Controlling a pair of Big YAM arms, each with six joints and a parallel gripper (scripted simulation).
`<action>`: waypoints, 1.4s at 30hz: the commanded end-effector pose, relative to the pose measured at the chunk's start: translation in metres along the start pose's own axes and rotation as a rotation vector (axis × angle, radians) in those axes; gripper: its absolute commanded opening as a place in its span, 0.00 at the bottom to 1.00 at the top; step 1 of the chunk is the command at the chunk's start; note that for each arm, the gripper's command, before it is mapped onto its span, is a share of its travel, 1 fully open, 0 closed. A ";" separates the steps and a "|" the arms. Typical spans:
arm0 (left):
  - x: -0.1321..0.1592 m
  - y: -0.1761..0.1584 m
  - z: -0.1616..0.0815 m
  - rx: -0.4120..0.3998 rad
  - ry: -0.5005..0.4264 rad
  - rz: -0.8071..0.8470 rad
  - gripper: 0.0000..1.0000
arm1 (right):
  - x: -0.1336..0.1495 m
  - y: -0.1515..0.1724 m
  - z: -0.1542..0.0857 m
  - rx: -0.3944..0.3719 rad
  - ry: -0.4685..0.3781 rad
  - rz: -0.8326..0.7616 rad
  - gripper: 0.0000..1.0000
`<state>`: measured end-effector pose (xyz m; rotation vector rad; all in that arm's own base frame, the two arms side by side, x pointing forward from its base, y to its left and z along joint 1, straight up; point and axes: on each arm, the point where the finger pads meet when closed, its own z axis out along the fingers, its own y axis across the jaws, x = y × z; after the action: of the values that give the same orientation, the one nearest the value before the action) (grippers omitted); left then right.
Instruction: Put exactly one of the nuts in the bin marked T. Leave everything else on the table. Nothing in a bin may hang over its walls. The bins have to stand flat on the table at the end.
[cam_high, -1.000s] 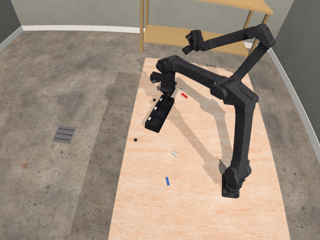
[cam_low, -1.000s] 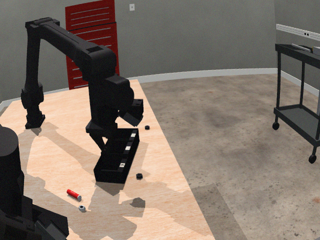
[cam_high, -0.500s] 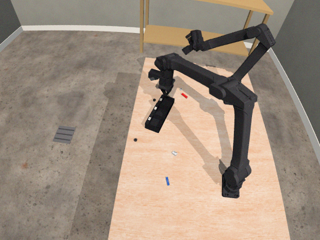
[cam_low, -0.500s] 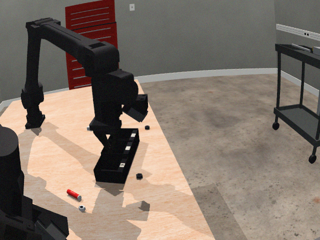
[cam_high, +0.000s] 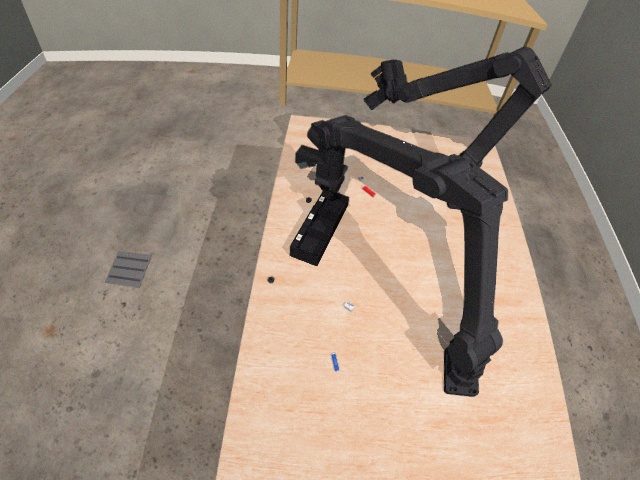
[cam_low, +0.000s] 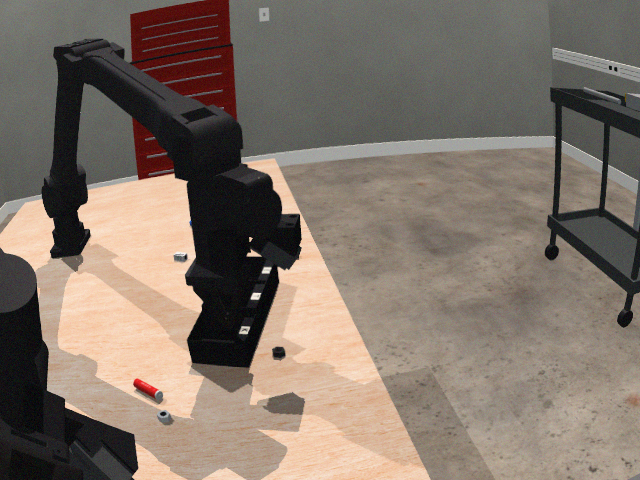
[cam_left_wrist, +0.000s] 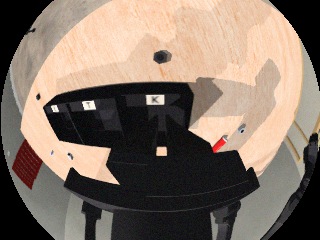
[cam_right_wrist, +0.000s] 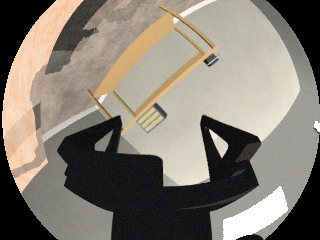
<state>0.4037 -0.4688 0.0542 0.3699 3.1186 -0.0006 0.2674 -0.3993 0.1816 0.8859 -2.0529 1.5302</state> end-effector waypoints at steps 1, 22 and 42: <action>0.002 -0.002 0.015 -0.001 0.003 -0.007 0.09 | 0.007 -0.001 0.003 -0.003 0.014 0.011 1.00; 0.005 -0.003 0.003 0.027 -0.035 -0.005 0.09 | 0.007 -0.001 0.003 -0.003 0.014 0.011 1.00; 0.008 -0.001 0.005 0.027 -0.035 -0.004 0.09 | 0.007 -0.001 0.003 -0.003 0.014 0.011 1.00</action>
<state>0.3964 -0.4618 0.0272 0.3692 3.1230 0.0055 0.2674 -0.3993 0.1816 0.8859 -2.0529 1.5302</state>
